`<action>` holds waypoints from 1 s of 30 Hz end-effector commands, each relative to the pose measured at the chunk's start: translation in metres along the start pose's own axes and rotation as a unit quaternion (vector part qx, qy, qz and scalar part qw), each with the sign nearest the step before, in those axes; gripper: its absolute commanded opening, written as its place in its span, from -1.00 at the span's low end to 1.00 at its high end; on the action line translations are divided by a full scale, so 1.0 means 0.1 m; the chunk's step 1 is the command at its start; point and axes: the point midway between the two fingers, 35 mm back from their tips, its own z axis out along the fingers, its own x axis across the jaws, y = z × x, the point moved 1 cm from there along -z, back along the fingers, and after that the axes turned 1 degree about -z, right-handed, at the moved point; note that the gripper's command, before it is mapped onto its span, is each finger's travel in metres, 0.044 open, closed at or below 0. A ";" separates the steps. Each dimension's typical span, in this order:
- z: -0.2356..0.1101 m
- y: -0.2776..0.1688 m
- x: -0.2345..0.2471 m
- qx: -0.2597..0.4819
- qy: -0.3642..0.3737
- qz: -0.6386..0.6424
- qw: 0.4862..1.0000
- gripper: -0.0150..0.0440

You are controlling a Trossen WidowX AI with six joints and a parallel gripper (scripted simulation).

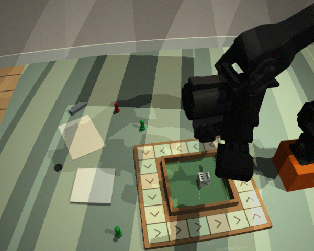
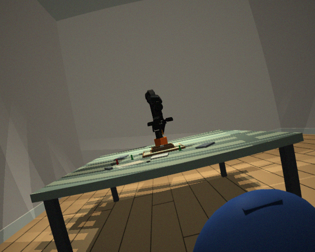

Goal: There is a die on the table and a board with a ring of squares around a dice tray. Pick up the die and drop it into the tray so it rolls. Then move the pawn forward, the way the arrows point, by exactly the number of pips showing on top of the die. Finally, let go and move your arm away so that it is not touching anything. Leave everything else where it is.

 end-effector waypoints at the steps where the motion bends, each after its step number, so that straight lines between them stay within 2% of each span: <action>1: 0.06 0.02 -0.16 0.000 -0.004 -0.002 1.000 -0.49; 30: 0.39 -0.02 -1.26 0.002 -0.009 -0.005 1.000 -0.49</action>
